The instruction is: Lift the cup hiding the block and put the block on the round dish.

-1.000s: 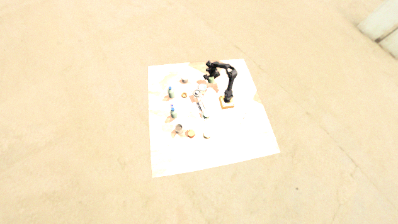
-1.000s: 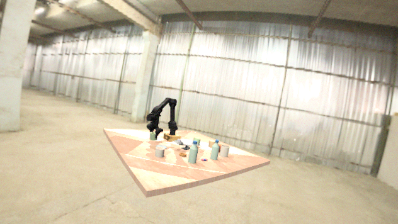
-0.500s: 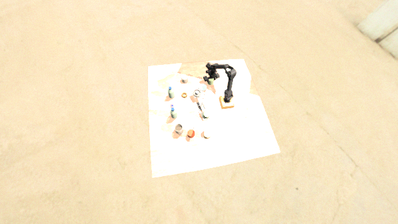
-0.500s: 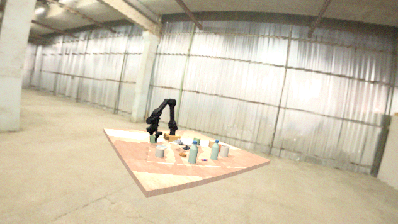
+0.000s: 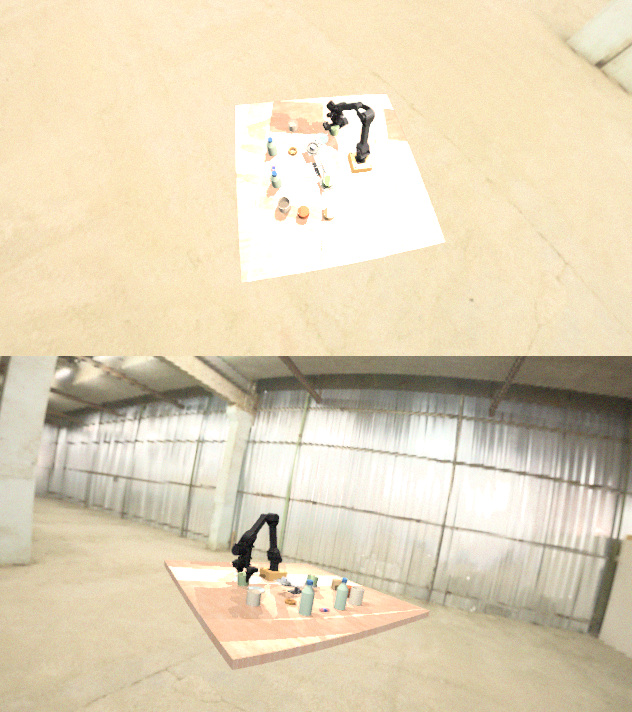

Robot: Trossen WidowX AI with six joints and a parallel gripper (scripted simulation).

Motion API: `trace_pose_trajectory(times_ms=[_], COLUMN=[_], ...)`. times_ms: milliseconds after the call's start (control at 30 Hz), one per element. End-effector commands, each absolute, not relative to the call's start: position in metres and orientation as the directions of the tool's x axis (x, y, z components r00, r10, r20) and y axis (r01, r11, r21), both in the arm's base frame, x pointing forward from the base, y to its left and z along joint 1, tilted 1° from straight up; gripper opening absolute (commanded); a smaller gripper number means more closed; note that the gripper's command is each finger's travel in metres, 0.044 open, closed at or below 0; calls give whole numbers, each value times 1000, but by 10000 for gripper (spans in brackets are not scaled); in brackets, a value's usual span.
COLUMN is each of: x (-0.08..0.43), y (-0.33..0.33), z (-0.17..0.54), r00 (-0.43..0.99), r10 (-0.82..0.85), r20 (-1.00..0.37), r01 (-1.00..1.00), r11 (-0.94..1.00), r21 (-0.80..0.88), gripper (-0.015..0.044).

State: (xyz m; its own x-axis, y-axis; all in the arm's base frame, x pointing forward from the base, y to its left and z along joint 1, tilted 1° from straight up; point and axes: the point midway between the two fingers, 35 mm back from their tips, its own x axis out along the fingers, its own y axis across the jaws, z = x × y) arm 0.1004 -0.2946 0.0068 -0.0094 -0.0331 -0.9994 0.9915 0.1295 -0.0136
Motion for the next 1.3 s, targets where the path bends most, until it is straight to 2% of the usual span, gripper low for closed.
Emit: trace_pose_trajectory(times_ms=[0,333,467,667,733,900,1267], x=[101,101,100,100,107,156,265], y=[-295,-295,-292,-292,-292,-279,-202], z=[8,16,57,59,63,77,99], r00=[-9,-10,-15,-15,-12,2,10], r10=[-35,-34,-24,-24,-40,-63,-29], r20=[-999,-999,-1000,-1000,-999,-998,-1000], r01=[992,991,991,991,989,965,833], r11=[129,130,133,133,146,263,553], r21=[-13,-14,-18,-18,-18,-14,-8], gripper=[184,440,440,440,387,260,260])
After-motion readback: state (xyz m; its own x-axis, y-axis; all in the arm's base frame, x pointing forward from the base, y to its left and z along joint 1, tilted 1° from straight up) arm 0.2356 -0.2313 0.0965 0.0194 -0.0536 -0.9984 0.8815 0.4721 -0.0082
